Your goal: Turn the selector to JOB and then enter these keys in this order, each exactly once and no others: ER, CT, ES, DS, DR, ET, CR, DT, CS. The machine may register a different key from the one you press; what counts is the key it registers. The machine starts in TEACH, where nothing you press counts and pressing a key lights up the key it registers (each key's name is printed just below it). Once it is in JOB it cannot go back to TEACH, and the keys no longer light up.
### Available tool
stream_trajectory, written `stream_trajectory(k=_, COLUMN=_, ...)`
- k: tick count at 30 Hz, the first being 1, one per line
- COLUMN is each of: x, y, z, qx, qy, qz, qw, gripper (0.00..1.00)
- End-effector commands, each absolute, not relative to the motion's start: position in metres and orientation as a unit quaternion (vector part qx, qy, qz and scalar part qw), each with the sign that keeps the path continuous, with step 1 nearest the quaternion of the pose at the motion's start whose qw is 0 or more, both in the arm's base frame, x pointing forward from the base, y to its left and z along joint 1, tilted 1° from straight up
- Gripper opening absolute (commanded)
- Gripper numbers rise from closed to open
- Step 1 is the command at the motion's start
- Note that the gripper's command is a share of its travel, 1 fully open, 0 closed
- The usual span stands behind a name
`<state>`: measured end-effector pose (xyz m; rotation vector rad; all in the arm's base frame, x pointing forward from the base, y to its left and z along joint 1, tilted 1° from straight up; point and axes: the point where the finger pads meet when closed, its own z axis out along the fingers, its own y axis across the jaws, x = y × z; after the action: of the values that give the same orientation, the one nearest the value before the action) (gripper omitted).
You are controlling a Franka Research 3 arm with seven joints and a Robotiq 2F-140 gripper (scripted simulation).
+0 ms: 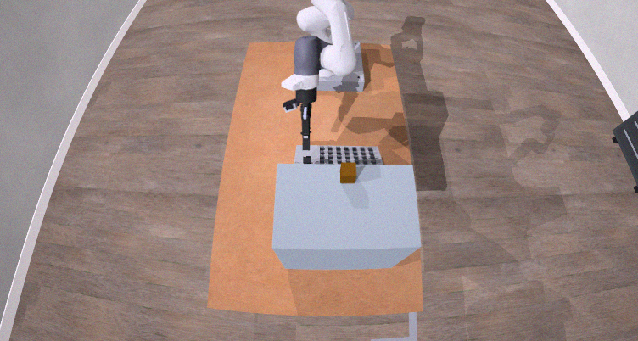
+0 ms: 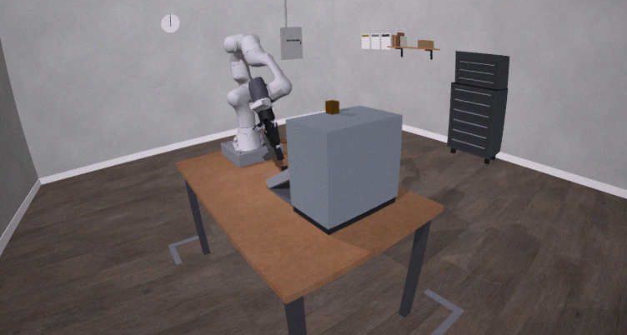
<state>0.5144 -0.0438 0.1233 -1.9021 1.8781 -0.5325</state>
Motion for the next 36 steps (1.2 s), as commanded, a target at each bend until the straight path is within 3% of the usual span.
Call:
stream_trajectory(k=1, x=0.514, y=-0.042, z=0.122, qx=-0.679, qy=0.683, qz=-0.18, qw=0.2, gripper=0.1)
stream_trajectory(k=16, x=0.514, y=-0.033, z=0.121, qx=-0.68, qy=0.682, qz=-0.181, qw=0.2, gripper=0.1)
stream_trajectory(k=36, x=0.511, y=0.065, z=0.113, qx=-0.689, qy=0.673, qz=-0.183, qw=0.197, gripper=0.1)
